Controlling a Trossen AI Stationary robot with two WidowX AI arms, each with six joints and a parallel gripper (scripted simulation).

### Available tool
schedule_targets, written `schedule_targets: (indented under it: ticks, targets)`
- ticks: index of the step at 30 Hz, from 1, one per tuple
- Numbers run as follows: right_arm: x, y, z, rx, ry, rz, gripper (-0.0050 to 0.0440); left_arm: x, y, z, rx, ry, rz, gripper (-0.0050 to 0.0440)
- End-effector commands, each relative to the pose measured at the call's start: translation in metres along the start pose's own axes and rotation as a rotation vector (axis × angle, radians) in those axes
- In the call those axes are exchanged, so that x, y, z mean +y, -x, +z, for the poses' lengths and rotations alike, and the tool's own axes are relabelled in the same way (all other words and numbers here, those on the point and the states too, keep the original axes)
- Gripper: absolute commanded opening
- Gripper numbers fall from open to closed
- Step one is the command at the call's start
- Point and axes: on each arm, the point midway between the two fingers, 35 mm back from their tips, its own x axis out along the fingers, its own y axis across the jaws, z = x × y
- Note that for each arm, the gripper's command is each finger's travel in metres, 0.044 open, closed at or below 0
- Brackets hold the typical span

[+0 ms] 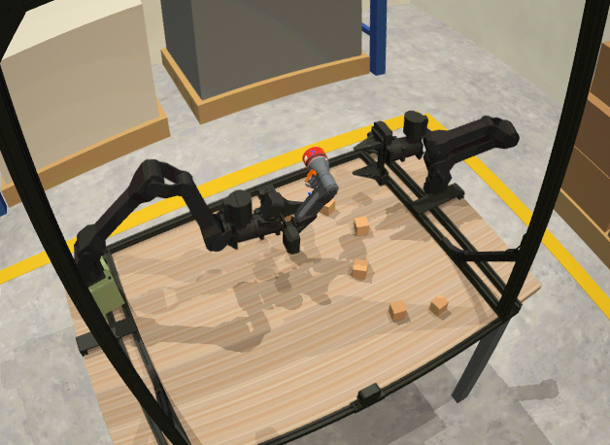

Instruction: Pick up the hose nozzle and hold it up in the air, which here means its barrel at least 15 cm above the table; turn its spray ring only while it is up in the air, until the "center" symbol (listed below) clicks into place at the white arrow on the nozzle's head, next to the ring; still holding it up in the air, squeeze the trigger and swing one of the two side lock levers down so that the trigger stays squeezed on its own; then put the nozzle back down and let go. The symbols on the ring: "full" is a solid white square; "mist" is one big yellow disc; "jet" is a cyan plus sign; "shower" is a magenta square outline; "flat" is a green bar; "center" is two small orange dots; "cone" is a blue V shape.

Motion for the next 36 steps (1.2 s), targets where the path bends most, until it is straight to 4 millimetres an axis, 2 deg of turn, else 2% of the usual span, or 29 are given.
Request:
schedule_targets:
  ticks: [1,14,16,31,36]
  targets:
    - [-0.002,0.0,0.0,0.002,-0.007,-0.005,0.04,-0.011,-0.005,0.02,-0.019,-0.016,-0.018,0.0]
    - [-0.002,0.0,0.0,0.002,-0.007,-0.005,0.04,-0.046,-0.026,0.002,0.15,0.032,-0.079,0.0]
    - [-0.002,0.0,0.0,0.002,-0.007,-0.005,0.04,-0.046,-0.026,0.002,0.15,0.032,-0.079,0.0]
    - [-0.002,0.0,0.0,0.002,-0.007,-0.005,0.04,-0.085,-0.036,-0.014,0.35,0.078,-0.132,0.0]
    - [-0.002,0.0,0.0,0.002,-0.007,-0.005,0.04,-0.093,-0.036,-0.016,0.39,0.086,-0.141,0.0]
